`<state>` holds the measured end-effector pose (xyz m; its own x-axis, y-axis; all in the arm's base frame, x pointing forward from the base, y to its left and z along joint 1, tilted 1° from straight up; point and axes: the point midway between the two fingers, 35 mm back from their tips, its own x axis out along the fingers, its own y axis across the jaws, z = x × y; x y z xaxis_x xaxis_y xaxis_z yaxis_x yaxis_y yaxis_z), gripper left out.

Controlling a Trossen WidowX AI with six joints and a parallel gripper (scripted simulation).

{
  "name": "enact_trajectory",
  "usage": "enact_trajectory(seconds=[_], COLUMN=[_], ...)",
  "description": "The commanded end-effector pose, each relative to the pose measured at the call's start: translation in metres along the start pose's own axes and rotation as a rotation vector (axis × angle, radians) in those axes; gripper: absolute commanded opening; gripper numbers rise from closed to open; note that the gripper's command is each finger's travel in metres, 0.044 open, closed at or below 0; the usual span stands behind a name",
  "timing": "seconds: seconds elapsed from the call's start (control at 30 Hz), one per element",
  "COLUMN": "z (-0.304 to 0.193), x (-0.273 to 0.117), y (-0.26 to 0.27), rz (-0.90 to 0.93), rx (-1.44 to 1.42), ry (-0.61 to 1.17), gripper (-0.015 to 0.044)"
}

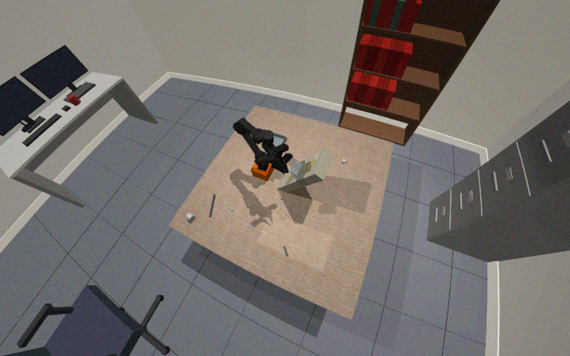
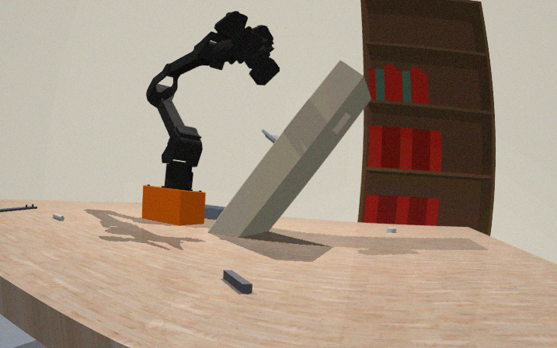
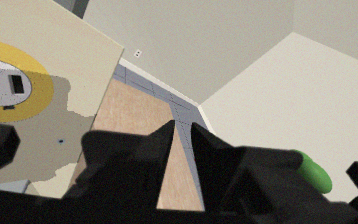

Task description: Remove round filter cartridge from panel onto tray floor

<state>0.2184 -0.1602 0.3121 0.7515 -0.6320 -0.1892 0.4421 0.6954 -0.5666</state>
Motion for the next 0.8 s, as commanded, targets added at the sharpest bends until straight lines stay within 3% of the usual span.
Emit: enact_trajectory(seconds=[0.0,0.17,0.77], z=[0.02,0.026,0.026], x=[-0.013,-0.039,-0.036], y=[0.08,0.129,0.131], rz=[0.4,0.657,0.659], rx=[0.049,0.056,0.056], ry=[0.029,0.092,0.092], gripper=[0.009,0.009,0.009])
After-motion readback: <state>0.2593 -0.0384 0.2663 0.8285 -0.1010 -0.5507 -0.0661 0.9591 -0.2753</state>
